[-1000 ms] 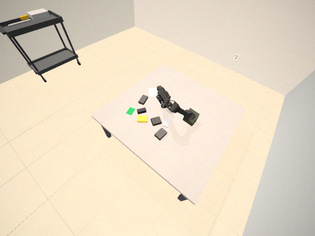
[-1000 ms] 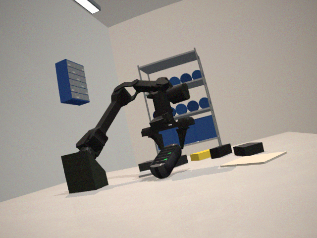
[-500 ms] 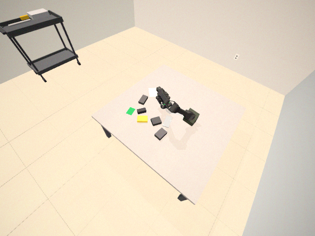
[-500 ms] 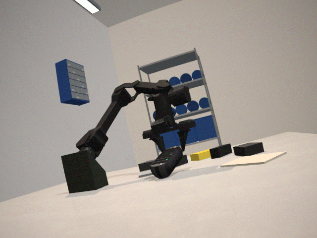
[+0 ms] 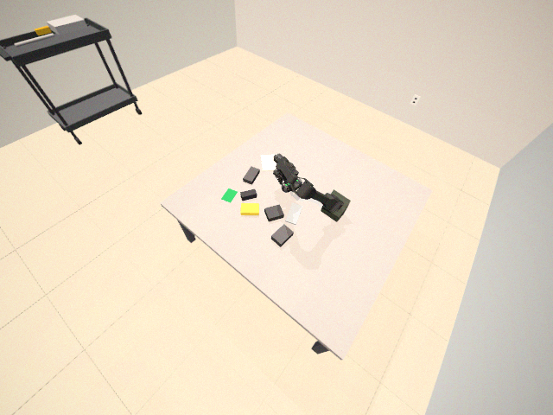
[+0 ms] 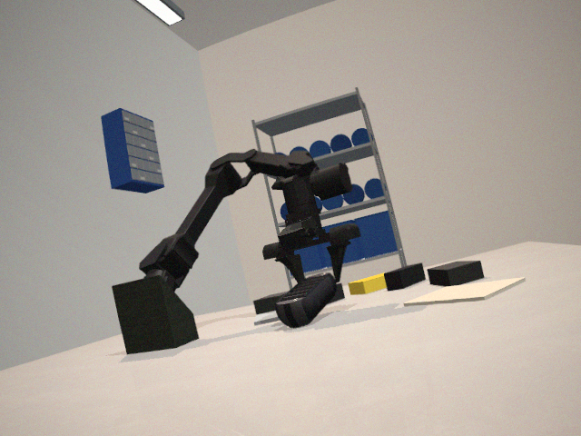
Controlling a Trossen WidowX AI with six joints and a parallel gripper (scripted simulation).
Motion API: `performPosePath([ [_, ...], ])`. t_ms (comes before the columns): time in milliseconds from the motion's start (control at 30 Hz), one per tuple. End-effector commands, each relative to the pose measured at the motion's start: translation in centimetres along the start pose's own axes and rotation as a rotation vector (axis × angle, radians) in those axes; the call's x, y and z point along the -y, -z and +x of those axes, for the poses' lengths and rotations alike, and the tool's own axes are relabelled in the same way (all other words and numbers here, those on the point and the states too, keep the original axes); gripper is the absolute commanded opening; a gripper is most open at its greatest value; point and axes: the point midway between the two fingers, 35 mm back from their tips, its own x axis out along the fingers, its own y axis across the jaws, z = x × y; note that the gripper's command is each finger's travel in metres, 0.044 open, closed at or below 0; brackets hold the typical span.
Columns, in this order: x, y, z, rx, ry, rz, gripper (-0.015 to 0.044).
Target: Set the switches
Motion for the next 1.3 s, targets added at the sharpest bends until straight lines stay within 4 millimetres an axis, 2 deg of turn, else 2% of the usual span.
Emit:
performPosePath([
  [0, 0.1, -0.4, 0.3, 0.005, 0.000, 0.011, 0.0337],
  [867, 0.1, -0.4, 2.2, 0.004, 0.000, 0.011, 0.0338],
  [1233, 0.0, -0.1, 2.2, 0.002, 0.000, 0.000, 0.0338],
  [1267, 0.0, -0.1, 2.3, 0.001, 0.000, -0.003, 0.0364],
])
